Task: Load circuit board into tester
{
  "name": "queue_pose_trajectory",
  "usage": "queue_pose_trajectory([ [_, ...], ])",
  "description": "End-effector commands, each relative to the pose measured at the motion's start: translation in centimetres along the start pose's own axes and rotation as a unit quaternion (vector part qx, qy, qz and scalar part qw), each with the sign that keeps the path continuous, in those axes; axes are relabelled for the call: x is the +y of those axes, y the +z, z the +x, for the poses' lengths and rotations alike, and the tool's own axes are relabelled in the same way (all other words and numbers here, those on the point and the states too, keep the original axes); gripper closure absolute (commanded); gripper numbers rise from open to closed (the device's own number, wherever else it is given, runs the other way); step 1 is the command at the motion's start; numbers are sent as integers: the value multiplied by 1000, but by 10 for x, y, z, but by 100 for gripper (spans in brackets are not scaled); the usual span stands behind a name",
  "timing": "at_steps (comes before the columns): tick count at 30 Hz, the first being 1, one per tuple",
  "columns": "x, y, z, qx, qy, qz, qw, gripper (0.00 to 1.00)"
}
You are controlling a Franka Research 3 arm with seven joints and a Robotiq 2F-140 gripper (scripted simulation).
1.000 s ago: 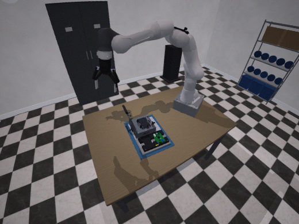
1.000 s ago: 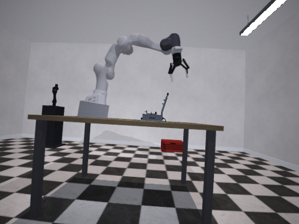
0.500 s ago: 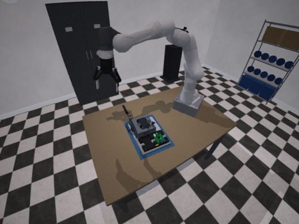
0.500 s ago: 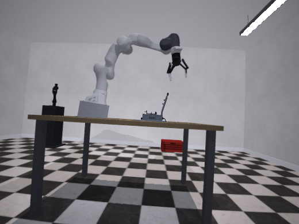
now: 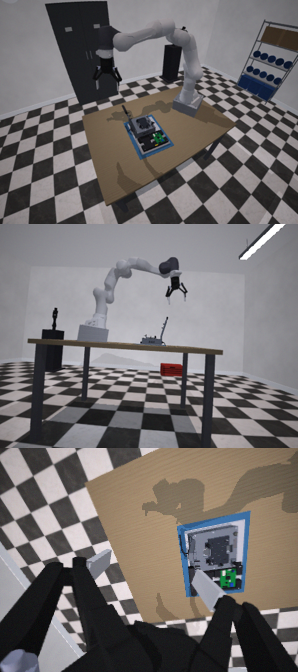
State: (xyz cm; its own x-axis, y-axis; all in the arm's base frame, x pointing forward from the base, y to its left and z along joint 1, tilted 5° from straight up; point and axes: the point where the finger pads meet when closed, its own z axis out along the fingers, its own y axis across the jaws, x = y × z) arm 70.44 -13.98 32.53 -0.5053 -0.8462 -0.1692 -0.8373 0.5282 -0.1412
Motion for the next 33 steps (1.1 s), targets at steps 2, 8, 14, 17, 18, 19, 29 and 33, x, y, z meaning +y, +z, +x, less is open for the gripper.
queue_pose_trajectory([
  [2, 2, 2, 1, 1, -12, -3, 1000, 0],
  [8, 2, 2, 1, 1, -12, -3, 1000, 0],
  [14, 23, -11, -12, 6, -90, -15, 996, 0],
  [17, 23, -11, -12, 6, -90, -15, 996, 0],
  [18, 23, -11, -12, 6, -90, -15, 996, 0],
  [19, 23, -11, -12, 6, -90, -15, 996, 0],
  [29, 23, -11, -12, 6, -90, -15, 996, 0],
  [33, 23, -11, -12, 6, -90, -15, 996, 0],
])
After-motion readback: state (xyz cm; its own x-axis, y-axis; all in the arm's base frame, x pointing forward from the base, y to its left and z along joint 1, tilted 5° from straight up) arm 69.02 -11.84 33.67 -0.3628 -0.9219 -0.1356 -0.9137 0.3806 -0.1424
